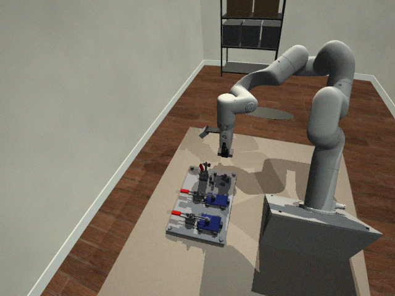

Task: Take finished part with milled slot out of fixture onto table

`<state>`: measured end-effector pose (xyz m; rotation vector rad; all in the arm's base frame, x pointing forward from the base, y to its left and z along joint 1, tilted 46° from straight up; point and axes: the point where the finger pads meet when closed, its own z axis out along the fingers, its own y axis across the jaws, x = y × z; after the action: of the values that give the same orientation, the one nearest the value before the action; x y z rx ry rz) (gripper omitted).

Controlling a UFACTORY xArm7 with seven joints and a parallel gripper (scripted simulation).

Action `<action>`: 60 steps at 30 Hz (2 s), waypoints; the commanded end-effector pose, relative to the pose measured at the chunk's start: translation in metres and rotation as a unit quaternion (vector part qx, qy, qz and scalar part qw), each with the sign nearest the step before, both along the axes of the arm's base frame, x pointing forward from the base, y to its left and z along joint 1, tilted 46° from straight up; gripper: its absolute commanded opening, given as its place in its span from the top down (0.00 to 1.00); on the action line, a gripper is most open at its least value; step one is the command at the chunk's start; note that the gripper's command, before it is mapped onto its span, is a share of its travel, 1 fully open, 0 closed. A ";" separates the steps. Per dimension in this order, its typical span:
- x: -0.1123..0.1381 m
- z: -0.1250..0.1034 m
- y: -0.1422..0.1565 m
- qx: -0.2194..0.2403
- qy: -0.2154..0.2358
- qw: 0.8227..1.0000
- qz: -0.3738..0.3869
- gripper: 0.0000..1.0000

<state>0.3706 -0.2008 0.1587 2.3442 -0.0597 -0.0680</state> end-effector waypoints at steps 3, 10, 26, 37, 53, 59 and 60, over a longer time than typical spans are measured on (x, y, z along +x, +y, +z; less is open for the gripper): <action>0.001 -0.007 -0.007 0.000 -0.001 1.000 0.002 1.00; 0.000 -0.019 -0.019 0.000 -0.001 1.000 0.002 1.00; -0.002 -0.041 -0.042 0.000 -0.001 1.000 0.002 1.00; -0.003 -0.049 -0.050 0.000 -0.001 1.000 0.002 1.00; -0.003 -0.050 -0.052 0.000 -0.001 1.000 0.002 1.00; -0.003 -0.050 -0.052 0.000 -0.001 1.000 0.002 1.00; -0.003 -0.050 -0.052 0.000 -0.001 1.000 0.002 1.00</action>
<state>0.3660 -0.2536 0.1077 2.3440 -0.0599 -0.0677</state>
